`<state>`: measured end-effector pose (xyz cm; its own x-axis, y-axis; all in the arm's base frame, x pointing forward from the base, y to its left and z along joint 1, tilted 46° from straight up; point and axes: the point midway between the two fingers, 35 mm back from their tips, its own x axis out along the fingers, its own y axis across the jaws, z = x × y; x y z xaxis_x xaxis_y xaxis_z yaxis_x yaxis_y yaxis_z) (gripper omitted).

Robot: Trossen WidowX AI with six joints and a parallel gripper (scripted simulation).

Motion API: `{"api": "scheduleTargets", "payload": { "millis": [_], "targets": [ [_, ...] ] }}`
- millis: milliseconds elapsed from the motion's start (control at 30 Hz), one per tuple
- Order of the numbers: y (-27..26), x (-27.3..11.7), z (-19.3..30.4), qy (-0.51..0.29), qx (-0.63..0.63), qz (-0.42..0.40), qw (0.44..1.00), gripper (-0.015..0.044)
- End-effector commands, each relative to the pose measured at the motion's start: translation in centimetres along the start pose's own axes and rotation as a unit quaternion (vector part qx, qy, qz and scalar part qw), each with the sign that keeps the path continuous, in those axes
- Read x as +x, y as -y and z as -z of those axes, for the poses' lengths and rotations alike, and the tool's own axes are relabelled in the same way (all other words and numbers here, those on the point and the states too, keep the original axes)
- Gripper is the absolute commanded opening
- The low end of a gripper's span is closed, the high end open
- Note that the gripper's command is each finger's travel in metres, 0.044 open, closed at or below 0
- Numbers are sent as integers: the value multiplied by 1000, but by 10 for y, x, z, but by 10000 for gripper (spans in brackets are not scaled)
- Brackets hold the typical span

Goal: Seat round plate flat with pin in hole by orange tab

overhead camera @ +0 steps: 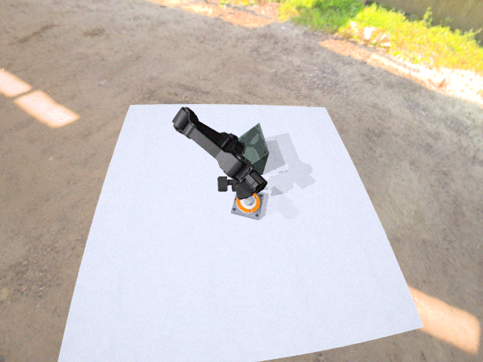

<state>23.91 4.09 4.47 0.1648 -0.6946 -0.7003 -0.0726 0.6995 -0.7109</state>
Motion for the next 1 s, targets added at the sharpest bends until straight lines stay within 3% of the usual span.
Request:
{"api": "scheduleTargets", "payload": {
  "millis": [0, 267, 600, 967],
  "targets": [
    [3, -1, -3, 0, -1, 1, 1000, 0],
    [5, -2, -7, 0, -1, 1, 1000, 0],
    [5, -42, -7, 0, -2, 1, 1000, 0],
    [5, -36, -8, 3, -4, 1, 1000, 0]
  ]
}}
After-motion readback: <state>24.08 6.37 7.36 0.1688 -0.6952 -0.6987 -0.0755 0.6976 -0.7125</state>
